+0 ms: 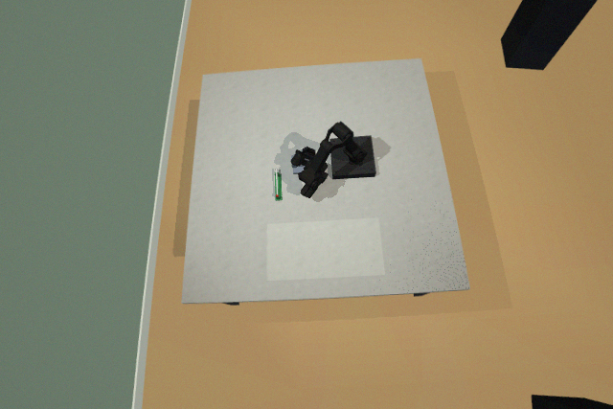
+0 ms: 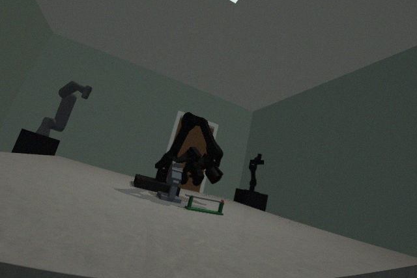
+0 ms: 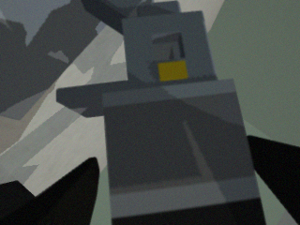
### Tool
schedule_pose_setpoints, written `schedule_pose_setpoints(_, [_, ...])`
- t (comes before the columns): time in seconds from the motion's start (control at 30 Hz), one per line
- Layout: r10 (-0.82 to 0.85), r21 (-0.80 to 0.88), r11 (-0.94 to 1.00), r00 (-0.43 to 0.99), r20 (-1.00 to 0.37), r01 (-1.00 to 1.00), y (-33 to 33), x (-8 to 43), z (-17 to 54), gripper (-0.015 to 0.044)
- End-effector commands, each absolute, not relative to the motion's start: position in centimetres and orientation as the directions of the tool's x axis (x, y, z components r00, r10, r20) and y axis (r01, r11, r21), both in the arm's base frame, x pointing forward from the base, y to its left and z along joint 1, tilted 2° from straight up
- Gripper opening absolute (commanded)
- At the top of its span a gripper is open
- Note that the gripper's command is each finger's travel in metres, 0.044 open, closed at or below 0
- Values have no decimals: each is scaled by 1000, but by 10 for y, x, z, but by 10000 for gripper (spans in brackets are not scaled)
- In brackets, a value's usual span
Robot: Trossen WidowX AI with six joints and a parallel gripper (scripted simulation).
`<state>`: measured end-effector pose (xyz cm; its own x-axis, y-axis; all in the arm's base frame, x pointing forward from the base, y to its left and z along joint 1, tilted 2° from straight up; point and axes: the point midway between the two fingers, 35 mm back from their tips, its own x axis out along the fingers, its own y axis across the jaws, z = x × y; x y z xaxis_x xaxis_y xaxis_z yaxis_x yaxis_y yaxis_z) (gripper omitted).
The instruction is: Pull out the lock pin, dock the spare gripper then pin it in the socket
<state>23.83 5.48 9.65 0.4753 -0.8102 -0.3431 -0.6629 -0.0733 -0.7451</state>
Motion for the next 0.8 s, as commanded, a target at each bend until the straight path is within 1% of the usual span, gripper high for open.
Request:
schedule_pose_setpoints(0.0, [-810,-745,-72,475,-344,-663,54,232,102,440])
schedule_pose_setpoints(0.57, [-811,-736,-91,479,-336,-670,52,203,128,440])
schedule_pose_setpoints(0.77, [-796,-733,-92,492,-352,-674,50,197,133,440])
